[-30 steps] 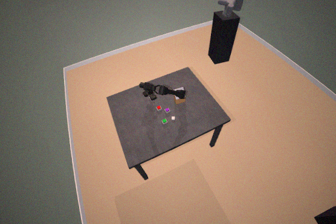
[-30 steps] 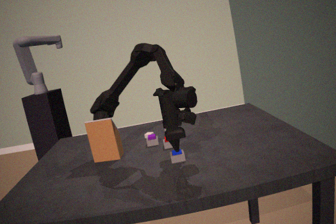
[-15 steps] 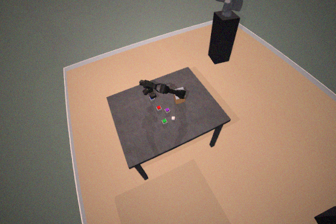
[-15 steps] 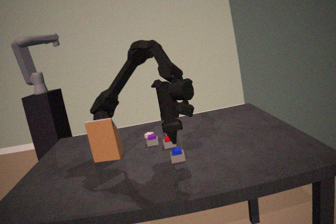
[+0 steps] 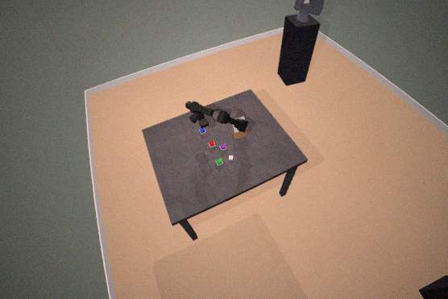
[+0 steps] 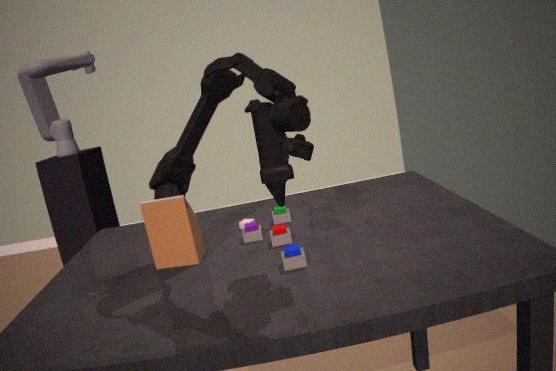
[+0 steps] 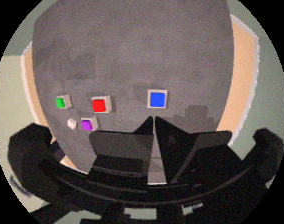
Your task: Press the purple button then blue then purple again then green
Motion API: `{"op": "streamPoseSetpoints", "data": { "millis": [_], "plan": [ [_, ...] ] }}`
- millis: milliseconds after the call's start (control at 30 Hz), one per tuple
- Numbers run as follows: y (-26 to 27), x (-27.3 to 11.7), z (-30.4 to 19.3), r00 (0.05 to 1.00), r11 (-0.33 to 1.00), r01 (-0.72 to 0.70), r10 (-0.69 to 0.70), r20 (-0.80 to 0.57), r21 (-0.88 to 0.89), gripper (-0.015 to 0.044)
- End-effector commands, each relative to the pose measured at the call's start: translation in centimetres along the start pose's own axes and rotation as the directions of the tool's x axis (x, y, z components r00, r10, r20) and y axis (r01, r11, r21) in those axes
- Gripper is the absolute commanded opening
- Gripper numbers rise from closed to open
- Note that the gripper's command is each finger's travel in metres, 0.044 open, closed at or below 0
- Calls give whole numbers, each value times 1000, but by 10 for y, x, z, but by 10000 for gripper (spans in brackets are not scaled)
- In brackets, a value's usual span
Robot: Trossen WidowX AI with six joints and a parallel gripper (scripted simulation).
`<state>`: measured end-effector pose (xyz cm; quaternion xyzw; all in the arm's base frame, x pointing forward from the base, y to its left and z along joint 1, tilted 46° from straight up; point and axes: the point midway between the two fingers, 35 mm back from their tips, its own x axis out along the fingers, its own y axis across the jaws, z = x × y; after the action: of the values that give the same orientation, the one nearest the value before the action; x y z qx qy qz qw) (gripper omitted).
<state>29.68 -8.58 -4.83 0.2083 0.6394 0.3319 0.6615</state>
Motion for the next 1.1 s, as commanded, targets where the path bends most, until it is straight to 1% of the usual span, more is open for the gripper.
{"op": "streamPoseSetpoints", "data": {
  "millis": [0,267,467,800,867,967,1067],
  "plan": [
    [53,-12,-3,1000,1000,5,-5,1,-8,20],
    [148,-12,-38,1000,1000,0,0,-1,-5,20],
    [201,1,-79,1000,1000,-9,9,-3,-4,20],
    [206,5,-84,1000,1000,-10,10,-4,-4,20],
    [205,21,-83,1000,1000,-6,6,-3,-4,20],
    [206,57,-84,1000,1000,-10,10,-2,-5,20],
    [207,64,-85,1000,1000,-14,14,-2,-5,20]
  ]
}}
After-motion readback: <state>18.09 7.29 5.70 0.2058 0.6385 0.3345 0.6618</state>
